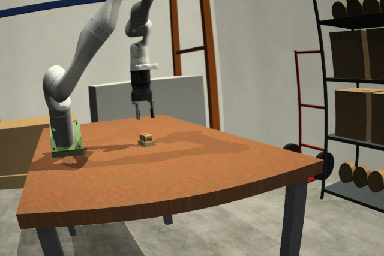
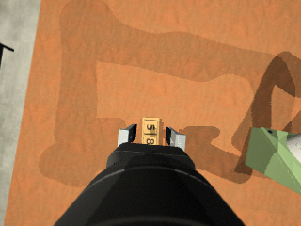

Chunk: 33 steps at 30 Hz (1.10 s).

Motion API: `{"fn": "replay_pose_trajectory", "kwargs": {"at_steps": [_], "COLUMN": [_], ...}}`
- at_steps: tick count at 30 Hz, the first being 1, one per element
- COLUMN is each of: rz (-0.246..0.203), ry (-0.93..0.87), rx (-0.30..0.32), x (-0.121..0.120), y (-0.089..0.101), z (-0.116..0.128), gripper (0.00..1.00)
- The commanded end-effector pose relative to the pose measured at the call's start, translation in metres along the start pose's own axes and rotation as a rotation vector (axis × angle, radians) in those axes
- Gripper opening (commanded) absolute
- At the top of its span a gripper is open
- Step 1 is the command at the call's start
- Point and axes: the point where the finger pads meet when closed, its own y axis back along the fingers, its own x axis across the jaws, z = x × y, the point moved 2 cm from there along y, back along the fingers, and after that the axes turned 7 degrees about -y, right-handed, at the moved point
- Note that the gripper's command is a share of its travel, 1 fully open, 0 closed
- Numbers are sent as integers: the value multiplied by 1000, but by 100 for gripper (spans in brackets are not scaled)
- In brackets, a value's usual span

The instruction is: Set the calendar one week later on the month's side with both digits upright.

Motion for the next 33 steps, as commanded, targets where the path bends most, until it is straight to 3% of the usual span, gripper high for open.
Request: {"fn": "replay_pose_trajectory", "kwargs": {"at_steps": [1, 11, 12, 33], "rz": [3, 2, 2, 2], "ry": [3, 50, 50, 50], "rx": [0, -2, -2, -2], "x": [0, 0, 0, 0], "y": [-1, -2, -2, -2], "z": [0, 1, 1, 1], "gripper": [100, 100, 87, 87]}}
